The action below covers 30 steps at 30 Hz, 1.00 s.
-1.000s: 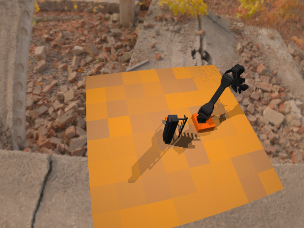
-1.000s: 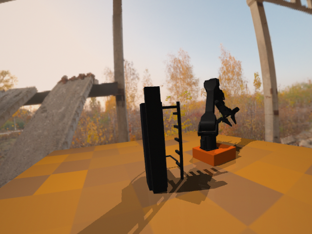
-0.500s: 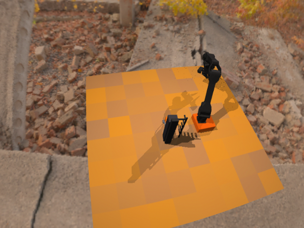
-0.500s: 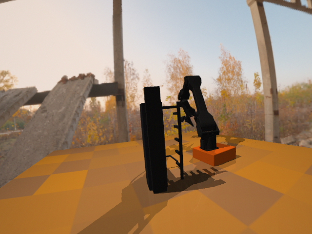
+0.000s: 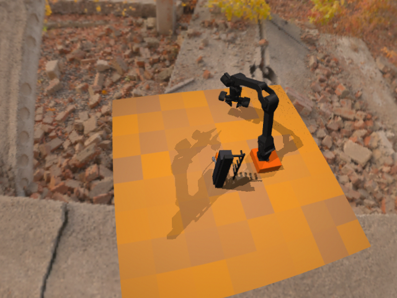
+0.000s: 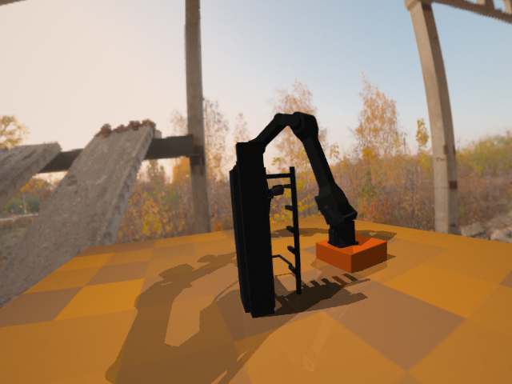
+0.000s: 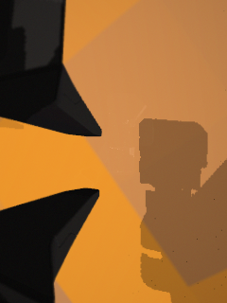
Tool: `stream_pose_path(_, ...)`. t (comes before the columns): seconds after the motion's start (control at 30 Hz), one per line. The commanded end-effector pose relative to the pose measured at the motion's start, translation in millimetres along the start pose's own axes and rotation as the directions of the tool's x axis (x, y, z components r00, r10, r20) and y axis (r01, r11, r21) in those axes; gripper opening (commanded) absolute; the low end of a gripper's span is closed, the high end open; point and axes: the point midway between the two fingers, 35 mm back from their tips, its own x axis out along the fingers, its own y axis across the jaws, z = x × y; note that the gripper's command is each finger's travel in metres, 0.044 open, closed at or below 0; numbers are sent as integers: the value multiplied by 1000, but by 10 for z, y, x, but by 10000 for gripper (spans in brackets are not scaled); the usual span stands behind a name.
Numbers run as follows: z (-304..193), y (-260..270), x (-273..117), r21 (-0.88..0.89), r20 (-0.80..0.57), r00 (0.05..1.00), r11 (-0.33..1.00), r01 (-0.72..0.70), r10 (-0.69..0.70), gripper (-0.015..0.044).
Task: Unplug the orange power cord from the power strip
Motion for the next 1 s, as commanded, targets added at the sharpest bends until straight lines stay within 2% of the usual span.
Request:
stream_pose_path(0.0, -536, 209, -153, -61, -31, 999, 997, -44, 42, 160)
stream_pose_path(0.27, -1883, 376, -532, -225, -122, 985, 963, -149, 124, 160)
stream_pose_path(0.57, -3218, -121, -838, -399, -242, 962, 891, -215, 124, 160)
stream_pose_path(0.67, -3395, -255, -872, -426, -259, 959, 877, -220, 115, 160)
stream_pose_path(0.97, -3441, -266, -883, -426, -259, 959, 877, -220, 115, 160)
